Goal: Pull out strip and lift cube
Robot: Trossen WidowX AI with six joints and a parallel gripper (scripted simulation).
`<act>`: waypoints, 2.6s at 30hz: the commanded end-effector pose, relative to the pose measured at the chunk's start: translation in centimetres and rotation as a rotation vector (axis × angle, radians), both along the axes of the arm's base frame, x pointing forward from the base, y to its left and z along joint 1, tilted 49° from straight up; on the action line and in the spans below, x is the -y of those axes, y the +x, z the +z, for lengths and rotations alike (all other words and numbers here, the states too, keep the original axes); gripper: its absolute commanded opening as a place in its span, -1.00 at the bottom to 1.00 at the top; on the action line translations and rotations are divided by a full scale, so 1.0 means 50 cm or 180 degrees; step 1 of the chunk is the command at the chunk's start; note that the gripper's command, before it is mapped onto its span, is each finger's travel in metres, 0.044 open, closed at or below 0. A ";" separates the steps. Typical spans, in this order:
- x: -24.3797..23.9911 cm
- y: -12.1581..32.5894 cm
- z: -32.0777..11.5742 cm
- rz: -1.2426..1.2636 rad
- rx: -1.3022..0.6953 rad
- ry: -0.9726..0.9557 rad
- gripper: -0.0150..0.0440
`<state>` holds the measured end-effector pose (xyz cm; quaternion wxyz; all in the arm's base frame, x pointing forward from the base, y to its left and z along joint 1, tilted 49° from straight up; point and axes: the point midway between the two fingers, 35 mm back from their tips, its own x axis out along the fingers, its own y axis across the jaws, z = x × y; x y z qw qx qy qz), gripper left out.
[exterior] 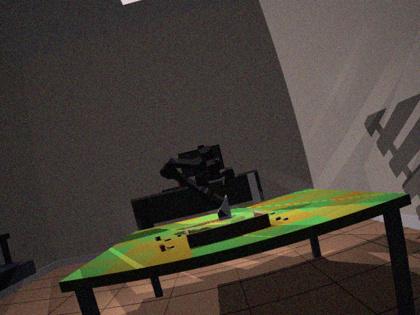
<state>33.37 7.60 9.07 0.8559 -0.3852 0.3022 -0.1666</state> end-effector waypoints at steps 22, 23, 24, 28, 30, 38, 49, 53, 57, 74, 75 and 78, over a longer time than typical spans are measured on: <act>0.084 0.083 -0.217 -0.1824 -0.2158 -0.0010 -0.49; 0.084 0.083 -0.217 -0.1824 -0.2158 -0.0010 -0.49; 0.084 0.083 -0.217 -0.1824 -0.2158 -0.0010 -0.49; 0.078 0.086 -0.228 -0.1823 -0.2158 -0.0010 -0.49; 0.082 0.087 -0.231 -0.1823 -0.2158 -0.0009 -0.49; 0.101 0.088 -0.249 -0.1821 -0.2158 -0.0007 -0.49; 0.129 0.088 -0.274 -0.1820 -0.2158 -0.0008 -0.49; 0.139 0.088 -0.282 -0.1821 -0.2157 -0.0009 -0.49; 0.149 0.087 -0.291 -0.1822 -0.2157 -0.0010 -0.49; 0.183 0.079 -0.318 -0.1826 -0.2155 -0.0018 -0.49; 0.183 0.079 -0.318 -0.1826 -0.2155 -0.0018 -0.49; 0.183 0.079 -0.318 -0.1826 -0.2155 -0.0018 -0.49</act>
